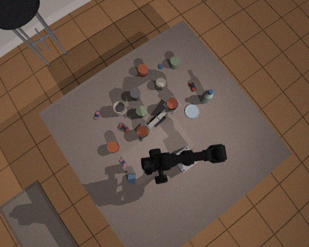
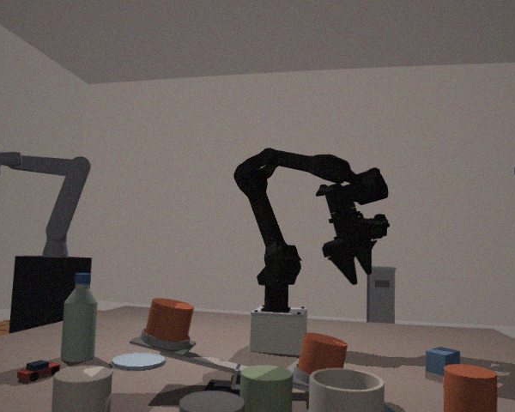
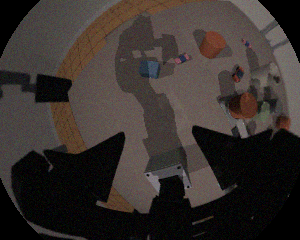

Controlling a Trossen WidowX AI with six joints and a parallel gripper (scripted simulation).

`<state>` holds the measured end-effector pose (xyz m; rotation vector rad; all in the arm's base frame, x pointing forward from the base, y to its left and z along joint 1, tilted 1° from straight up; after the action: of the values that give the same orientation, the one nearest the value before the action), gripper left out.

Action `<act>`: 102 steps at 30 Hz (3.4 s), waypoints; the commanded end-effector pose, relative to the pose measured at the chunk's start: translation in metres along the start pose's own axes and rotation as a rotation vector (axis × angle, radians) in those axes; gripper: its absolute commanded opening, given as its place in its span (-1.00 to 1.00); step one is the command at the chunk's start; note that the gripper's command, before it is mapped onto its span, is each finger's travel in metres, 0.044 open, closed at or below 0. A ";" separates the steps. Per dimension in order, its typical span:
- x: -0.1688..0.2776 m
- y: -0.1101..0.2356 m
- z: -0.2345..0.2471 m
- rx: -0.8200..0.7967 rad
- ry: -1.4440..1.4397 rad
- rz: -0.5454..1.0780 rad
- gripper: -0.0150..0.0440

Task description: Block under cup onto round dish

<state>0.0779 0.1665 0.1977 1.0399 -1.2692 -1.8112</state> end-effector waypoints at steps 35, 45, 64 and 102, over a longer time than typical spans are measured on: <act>0.138 0.094 -0.130 0.681 -0.823 -0.596 1.00; 0.136 0.097 -0.135 0.649 -0.911 -0.608 1.00; 0.091 0.094 -0.180 0.327 -1.501 -0.553 1.00; -0.046 -0.009 -0.230 0.364 -2.572 -0.212 1.00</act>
<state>0.2999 0.1083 0.1584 -2.1259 -2.4199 -2.5577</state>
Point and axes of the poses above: the point midway between the two fingers, 35 mm back from their tips, its own y axis back along the fingers, its own z axis across the jaws, x = y × z, the point moved 8 cm from there along y, back along the fingers
